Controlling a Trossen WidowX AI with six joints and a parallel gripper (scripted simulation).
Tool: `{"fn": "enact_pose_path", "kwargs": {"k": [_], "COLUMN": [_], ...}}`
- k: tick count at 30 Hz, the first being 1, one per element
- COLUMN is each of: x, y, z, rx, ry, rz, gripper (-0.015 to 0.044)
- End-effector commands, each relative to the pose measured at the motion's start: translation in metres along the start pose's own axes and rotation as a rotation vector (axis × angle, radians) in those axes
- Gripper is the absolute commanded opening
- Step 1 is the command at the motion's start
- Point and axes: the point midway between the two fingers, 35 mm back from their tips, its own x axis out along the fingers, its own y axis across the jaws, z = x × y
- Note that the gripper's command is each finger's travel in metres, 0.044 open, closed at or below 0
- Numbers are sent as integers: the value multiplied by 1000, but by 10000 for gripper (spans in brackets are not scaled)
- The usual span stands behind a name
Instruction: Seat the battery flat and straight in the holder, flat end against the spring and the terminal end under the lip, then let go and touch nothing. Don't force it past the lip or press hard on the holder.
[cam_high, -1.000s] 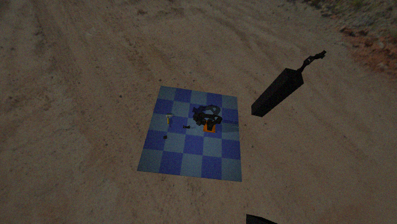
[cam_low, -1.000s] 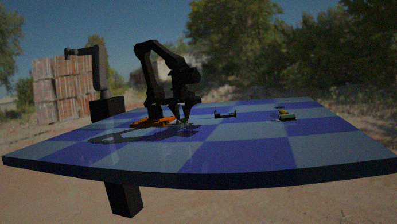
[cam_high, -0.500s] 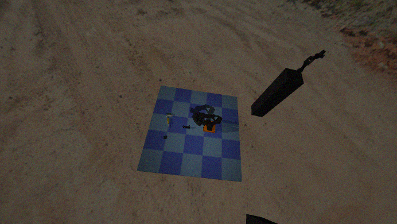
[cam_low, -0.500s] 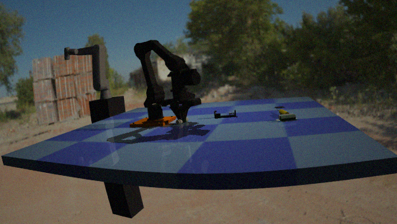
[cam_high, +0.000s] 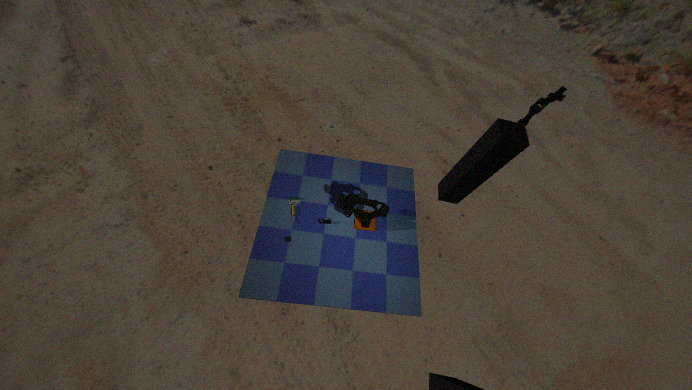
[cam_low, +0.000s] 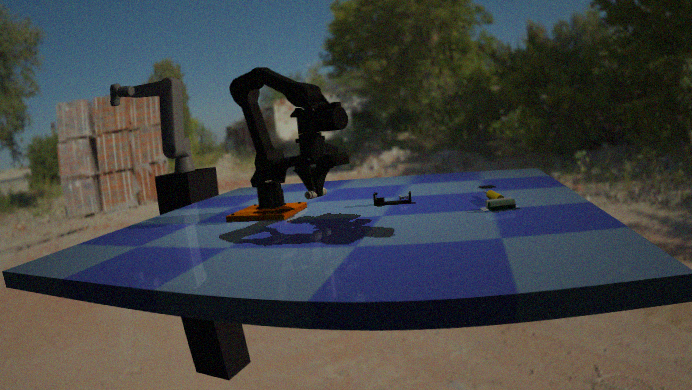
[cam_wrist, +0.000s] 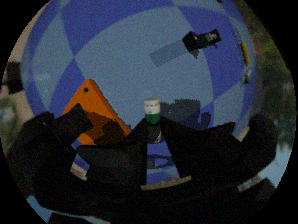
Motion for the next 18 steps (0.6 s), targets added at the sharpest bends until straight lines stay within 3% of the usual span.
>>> {"fn": "enact_pose_path", "kwargs": {"k": [1, 18], "x": [-7, -33], "y": [0, -76], "z": [0, 59], "rx": [2, 572], "ry": [3, -8], "rz": [0, -5], "gripper": [59, 59]}}
